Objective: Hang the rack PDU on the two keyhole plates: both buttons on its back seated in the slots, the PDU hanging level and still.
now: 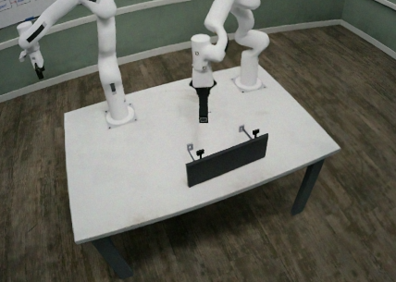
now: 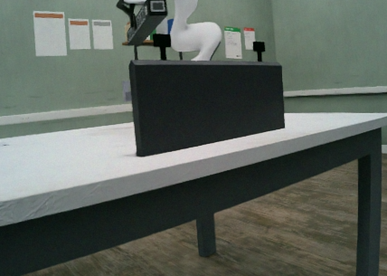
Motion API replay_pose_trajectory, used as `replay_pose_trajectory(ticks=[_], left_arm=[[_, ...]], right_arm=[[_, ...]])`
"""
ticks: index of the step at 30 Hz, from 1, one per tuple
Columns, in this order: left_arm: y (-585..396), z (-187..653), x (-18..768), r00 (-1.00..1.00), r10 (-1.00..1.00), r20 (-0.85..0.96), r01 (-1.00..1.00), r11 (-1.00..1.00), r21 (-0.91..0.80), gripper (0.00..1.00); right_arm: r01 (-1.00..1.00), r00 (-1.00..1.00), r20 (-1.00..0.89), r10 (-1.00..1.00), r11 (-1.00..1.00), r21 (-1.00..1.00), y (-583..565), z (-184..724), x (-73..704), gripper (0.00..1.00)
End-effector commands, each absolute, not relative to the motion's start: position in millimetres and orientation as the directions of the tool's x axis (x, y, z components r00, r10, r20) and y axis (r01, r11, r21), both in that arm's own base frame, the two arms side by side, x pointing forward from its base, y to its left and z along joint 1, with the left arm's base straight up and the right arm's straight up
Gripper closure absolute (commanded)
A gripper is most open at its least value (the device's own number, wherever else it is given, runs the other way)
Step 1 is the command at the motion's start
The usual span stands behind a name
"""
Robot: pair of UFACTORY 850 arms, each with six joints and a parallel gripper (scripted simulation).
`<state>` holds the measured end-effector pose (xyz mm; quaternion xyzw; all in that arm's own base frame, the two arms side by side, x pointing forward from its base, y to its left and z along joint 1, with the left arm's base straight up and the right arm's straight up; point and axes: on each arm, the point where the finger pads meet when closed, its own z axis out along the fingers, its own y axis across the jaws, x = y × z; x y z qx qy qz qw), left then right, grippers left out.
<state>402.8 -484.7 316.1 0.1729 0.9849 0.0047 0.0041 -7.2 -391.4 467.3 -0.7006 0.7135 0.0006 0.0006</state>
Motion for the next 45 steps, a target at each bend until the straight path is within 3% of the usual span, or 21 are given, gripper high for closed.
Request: replay_pose_trajectory(ticks=[1, 24, 38, 45], left_arm=[[-485.1, 317.3, 403.2, -0.823, 0.569, -0.002, 0.569, 0.823, -0.001, 1.00], [-485.1, 317.3, 403.2, -0.667, 0.745, -0.002, 0.745, 0.667, 0.000, 1.00], [-485.1, 317.3, 403.2, -0.214, 0.977, -0.002, 0.977, 0.214, 0.001, 1.00], [-485.1, 317.3, 403.2, -0.108, 0.994, -0.002, 0.994, 0.108, 0.001, 1.00]], right_arm=[[-1.000, -0.018, 0.000, -1.000, 0.018, 0.000, -391.8, 468.0, -7.2, 0.00], [-1.000, -0.018, 0.000, -1.000, 0.018, 0.000, -391.8, 468.0, -7.2, 0.00], [-1.000, -0.018, 0.000, -1.000, 0.018, 0.000, -391.8, 468.0, -7.2, 0.00], [-1.000, -0.018, 0.000, -1.000, 0.018, 0.000, -391.8, 468.0, -7.2, 0.00]])
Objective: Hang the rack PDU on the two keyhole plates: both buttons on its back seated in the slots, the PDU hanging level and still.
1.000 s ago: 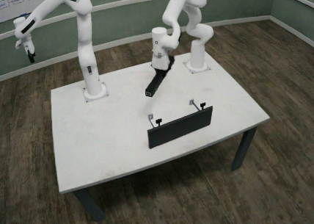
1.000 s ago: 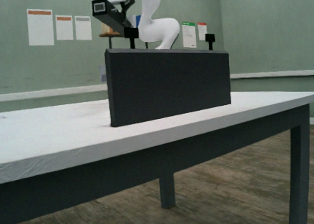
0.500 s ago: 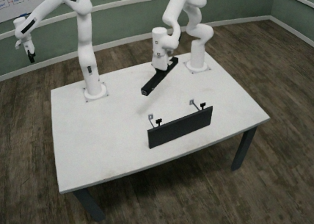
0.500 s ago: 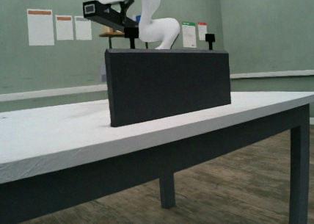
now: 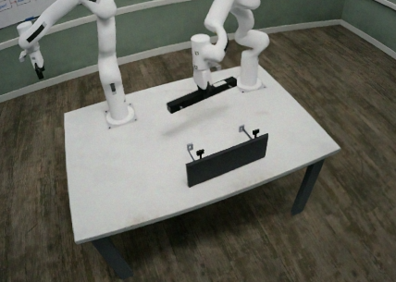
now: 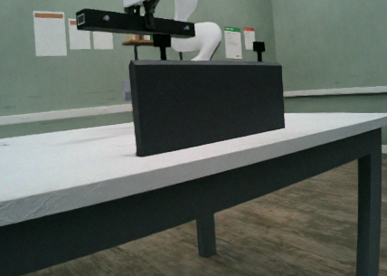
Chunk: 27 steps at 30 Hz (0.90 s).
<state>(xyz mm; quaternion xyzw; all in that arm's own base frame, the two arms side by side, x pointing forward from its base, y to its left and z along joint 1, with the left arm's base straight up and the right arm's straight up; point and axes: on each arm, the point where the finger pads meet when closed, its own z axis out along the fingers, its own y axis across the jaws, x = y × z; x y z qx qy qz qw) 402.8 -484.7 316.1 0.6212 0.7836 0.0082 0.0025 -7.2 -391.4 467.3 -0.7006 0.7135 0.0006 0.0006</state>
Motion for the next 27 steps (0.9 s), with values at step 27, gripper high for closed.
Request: replay_pose_trajectory(ticks=[27], left_arm=[[-484, 293, 416, -0.087, 0.996, -0.002, 0.996, 0.087, 0.001, 1.00]], right_arm=[[-1.000, -0.018, 0.000, -1.000, 0.018, 0.000, -392, 468, -7, 0.00]])
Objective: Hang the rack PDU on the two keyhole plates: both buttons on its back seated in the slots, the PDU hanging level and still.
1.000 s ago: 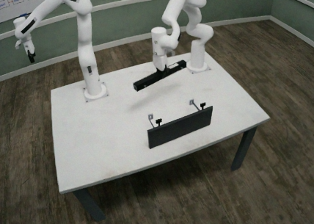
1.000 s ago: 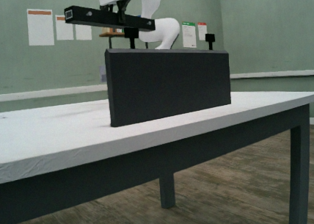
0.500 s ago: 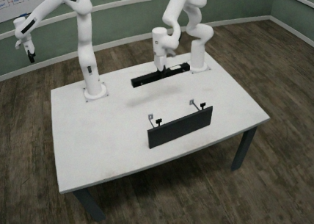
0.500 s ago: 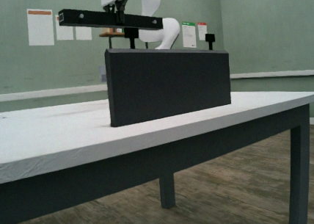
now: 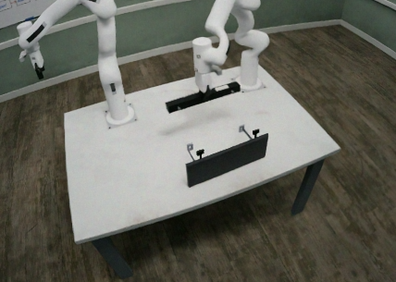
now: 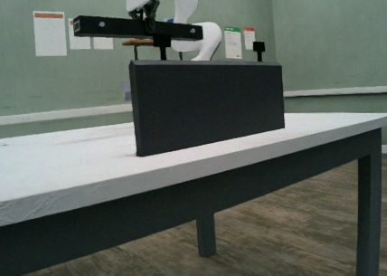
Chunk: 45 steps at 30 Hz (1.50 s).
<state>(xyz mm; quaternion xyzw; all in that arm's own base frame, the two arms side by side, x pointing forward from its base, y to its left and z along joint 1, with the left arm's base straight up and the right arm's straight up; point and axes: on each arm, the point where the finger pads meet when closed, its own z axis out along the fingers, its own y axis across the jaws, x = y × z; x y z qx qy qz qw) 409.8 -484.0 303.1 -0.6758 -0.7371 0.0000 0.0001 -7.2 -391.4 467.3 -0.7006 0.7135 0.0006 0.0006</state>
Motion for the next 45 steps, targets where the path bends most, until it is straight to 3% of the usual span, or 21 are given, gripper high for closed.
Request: replay_pose_trajectory(ticks=[1, 45], left_arm=[[-484, 293, 416, -0.087, 0.996, -0.002, 0.996, 0.087, 0.001, 1.00], [-477, 151, 494, -0.087, 0.996, -0.001, 0.996, 0.087, 0.001, 1.00]], right_arm=[[-1.000, -0.018, 0.000, -1.000, 0.018, 0.000, -392, 468, -7, 0.00], [-1.000, -0.018, 0.000, -1.000, 0.018, 0.000, -392, 468, -7, 0.00]])
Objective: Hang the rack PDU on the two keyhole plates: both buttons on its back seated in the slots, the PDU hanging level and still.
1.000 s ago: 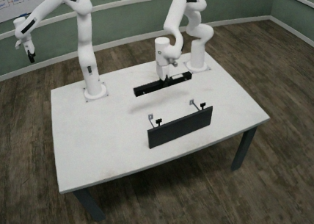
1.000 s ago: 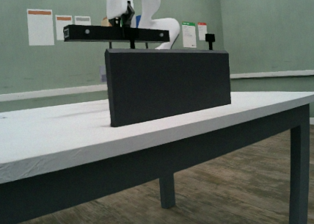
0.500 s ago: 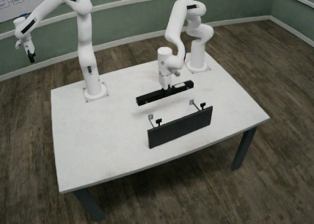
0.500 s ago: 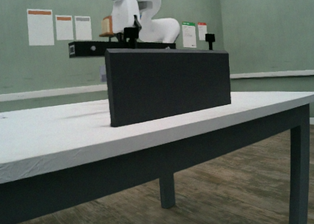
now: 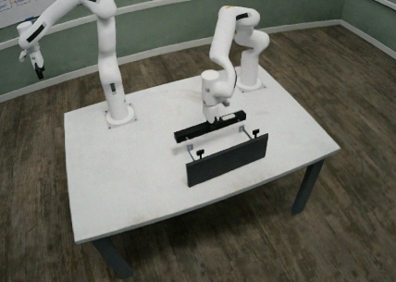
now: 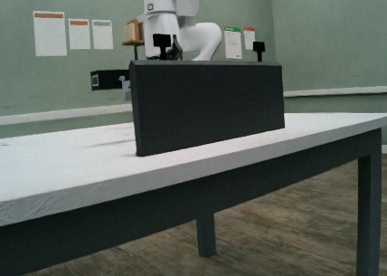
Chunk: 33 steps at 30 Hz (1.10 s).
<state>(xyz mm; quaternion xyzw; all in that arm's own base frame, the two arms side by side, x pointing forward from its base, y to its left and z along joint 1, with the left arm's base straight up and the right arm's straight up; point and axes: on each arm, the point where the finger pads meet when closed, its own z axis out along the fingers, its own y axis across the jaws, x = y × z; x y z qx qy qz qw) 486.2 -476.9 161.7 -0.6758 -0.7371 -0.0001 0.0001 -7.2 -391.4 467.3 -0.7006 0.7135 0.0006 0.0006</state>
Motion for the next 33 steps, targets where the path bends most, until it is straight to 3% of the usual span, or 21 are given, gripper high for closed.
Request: replay_pose_trajectory(ticks=[1, 33], left_arm=[[-477, 149, 495, -0.087, 0.996, -0.001, 0.996, 0.087, 0.001, 1.00], [-477, 137, 501, -0.087, 0.996, -0.001, 0.996, 0.087, 0.001, 1.00]], right_arm=[[-1.000, -0.018, 0.000, -1.000, 0.018, 0.000, -392, 468, -7, 0.00], [-1.000, -0.018, 0.000, -1.000, 0.018, 0.000, -392, 468, -7, 0.00]])
